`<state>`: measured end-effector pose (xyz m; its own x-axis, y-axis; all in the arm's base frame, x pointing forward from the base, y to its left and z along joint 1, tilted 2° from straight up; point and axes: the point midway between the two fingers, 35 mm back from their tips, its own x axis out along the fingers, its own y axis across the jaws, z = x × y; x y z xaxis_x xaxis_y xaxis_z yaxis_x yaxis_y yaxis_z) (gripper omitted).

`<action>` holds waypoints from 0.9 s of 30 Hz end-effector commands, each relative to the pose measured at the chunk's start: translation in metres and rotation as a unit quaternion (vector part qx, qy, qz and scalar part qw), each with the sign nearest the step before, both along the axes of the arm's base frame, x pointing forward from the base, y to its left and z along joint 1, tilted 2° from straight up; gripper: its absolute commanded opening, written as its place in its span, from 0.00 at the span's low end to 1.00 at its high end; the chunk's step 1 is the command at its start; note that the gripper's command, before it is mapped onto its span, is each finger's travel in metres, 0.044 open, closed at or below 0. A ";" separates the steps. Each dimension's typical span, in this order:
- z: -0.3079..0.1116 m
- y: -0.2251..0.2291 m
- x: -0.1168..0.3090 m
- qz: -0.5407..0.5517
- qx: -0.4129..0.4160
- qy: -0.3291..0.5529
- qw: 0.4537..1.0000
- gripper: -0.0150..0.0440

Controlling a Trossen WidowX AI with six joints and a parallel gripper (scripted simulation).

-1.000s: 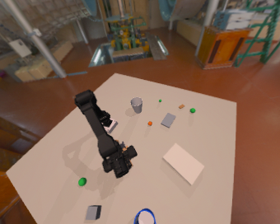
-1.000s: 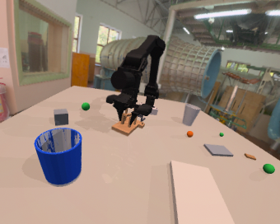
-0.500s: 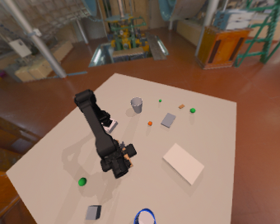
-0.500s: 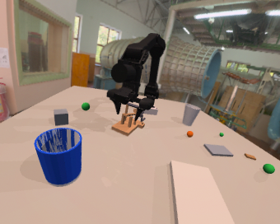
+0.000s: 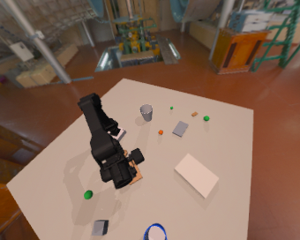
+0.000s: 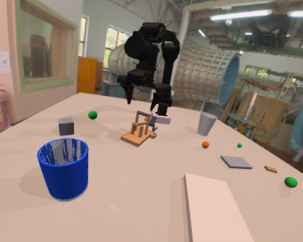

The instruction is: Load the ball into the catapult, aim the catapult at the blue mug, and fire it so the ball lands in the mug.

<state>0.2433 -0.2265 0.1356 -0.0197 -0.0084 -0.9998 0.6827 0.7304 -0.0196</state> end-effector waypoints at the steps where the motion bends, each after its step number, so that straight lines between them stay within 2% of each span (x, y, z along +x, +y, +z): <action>1: 0.042 -0.001 0.002 -0.001 -0.012 -0.014 1.000 1.00; 2: 0.044 0.000 0.002 -0.001 -0.013 -0.014 1.000 1.00; 3: 0.018 0.000 0.004 0.003 -0.006 -0.007 1.000 0.96; 4: 0.016 0.006 0.010 0.010 -0.005 -0.007 1.000 0.91; 7: 0.002 0.043 0.039 0.050 -0.003 -0.009 0.999 0.78; 8: -0.002 0.057 0.048 0.064 -0.001 -0.010 0.998 0.76; 17: -0.045 0.197 0.093 0.183 0.007 -0.010 0.983 0.76; 24: -0.077 0.306 0.080 0.266 0.012 -0.007 0.964 0.76; 27: -0.080 0.316 0.077 0.274 0.012 -0.007 0.962 0.76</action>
